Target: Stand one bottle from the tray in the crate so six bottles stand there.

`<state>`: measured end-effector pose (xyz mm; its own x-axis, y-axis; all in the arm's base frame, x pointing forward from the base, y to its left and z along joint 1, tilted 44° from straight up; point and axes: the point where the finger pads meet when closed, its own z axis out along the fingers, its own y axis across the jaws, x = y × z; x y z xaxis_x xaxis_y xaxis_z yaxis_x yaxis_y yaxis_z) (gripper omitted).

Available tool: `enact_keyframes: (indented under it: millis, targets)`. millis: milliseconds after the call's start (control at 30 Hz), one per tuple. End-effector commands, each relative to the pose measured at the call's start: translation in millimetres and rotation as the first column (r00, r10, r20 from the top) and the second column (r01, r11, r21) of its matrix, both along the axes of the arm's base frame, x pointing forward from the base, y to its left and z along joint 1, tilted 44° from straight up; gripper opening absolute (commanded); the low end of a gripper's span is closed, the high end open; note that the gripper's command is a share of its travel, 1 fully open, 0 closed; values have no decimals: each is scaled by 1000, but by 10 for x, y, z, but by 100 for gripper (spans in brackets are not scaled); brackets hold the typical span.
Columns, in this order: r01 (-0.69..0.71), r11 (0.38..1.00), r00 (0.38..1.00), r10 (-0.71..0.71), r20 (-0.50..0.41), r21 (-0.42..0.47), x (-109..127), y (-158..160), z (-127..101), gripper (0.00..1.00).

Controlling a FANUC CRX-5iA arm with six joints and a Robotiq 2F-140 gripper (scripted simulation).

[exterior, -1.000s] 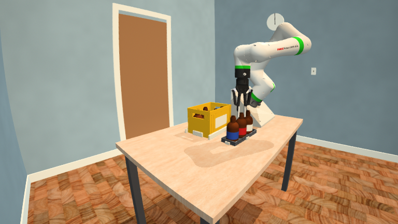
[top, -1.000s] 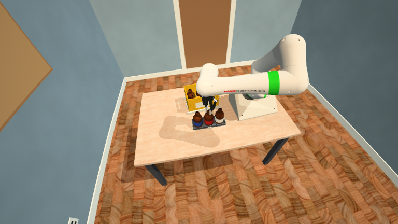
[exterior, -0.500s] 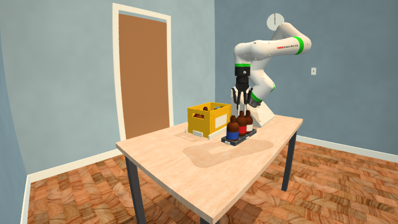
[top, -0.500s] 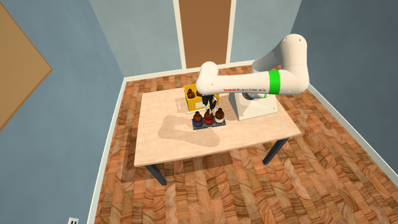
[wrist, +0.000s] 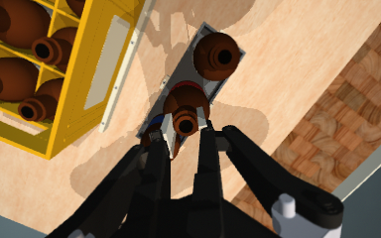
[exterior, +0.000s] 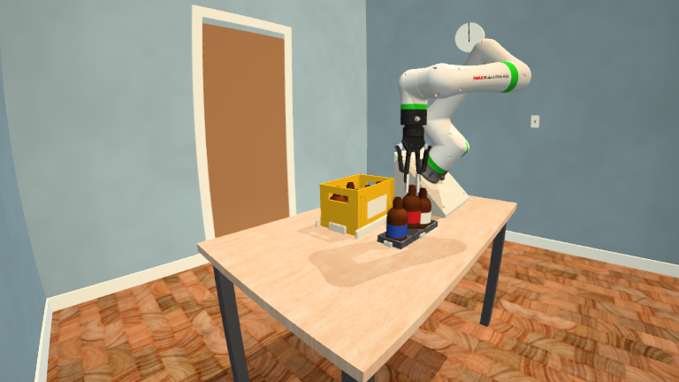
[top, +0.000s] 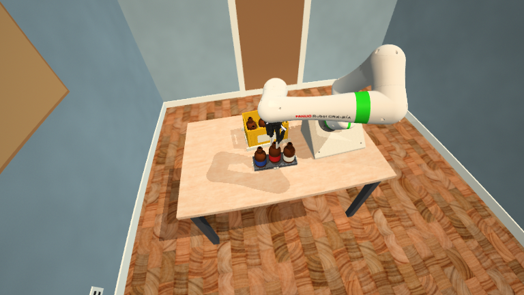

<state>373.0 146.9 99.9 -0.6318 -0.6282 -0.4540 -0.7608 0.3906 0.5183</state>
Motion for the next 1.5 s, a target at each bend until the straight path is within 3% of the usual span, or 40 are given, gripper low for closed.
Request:
enact_keyframes:
  millis: [0,1467]
  targets:
    - [0,1000,1000,0,0,0,9,-30,31,0]
    - [0,1000,1000,0,0,0,20,-80,82,0]
